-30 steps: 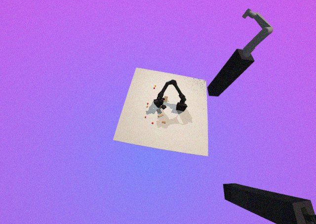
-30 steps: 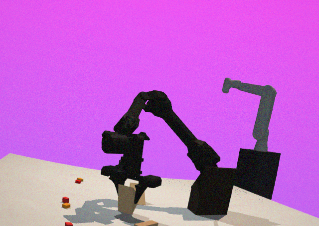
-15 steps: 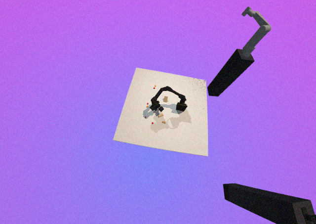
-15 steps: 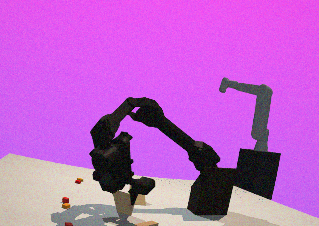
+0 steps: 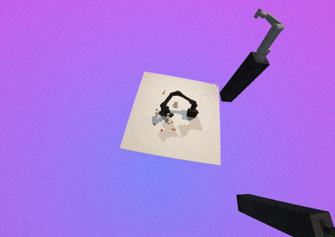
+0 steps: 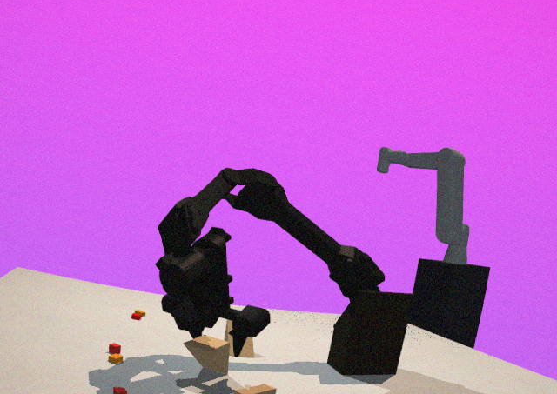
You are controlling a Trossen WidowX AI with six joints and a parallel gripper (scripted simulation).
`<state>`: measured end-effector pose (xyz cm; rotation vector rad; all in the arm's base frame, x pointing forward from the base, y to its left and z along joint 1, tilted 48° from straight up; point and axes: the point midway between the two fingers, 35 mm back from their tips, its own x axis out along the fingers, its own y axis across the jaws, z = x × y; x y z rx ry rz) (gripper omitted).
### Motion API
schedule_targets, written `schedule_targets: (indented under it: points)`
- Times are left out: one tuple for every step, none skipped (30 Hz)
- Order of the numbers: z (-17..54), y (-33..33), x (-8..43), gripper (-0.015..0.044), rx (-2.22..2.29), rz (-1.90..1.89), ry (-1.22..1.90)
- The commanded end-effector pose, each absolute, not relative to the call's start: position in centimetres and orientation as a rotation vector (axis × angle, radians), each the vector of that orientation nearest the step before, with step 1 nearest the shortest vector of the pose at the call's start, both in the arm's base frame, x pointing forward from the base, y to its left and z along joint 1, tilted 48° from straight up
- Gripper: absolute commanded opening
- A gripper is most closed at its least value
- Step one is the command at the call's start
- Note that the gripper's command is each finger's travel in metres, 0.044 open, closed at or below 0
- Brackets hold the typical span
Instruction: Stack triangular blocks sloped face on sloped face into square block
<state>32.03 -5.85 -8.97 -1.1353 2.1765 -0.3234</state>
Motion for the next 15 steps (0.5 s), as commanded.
schedule_targets:
  points:
    - [-9.0,-5.9,31.9,0.044,-1.136,-0.314,2.185]
    - [-9.0,-5.9,31.9,0.044,-1.136,-0.314,2.185]
    - [-9.0,-5.9,31.9,0.044,-1.136,-0.314,2.185]
    - [-9.0,-5.9,31.9,0.044,-1.136,-0.314,2.185]
    - [-9.0,-5.9,31.9,0.044,-1.136,-0.314,2.185]
    - [-9.0,-5.9,31.9,0.044,-1.136,-0.314,2.185]
    - [-9.0,-5.9,31.9,0.044,-1.136,-0.314,2.185]
    - [-9.0,-5.9,31.9,0.044,-1.136,-0.314,2.185]
    - [-9.0,-5.9,31.9,0.044,-1.136,-0.314,2.185]
    - [-9.0,-5.9,31.9,0.044,-1.136,-0.314,2.185]
    - [-8.8,-5.7,31.9,0.044,-1.139,-0.31,2.182]
    - [-8.3,-5.1,32.1,0.044,-1.146,-0.297,2.175]
    - [-7.6,-4.4,32.4,0.044,-1.156,-0.279,2.167]
    - [-6.4,-3.2,32.7,0.044,-1.172,-0.251,2.153]
    - [-5.2,-1.9,32.9,0.044,-1.189,-0.22,2.138]
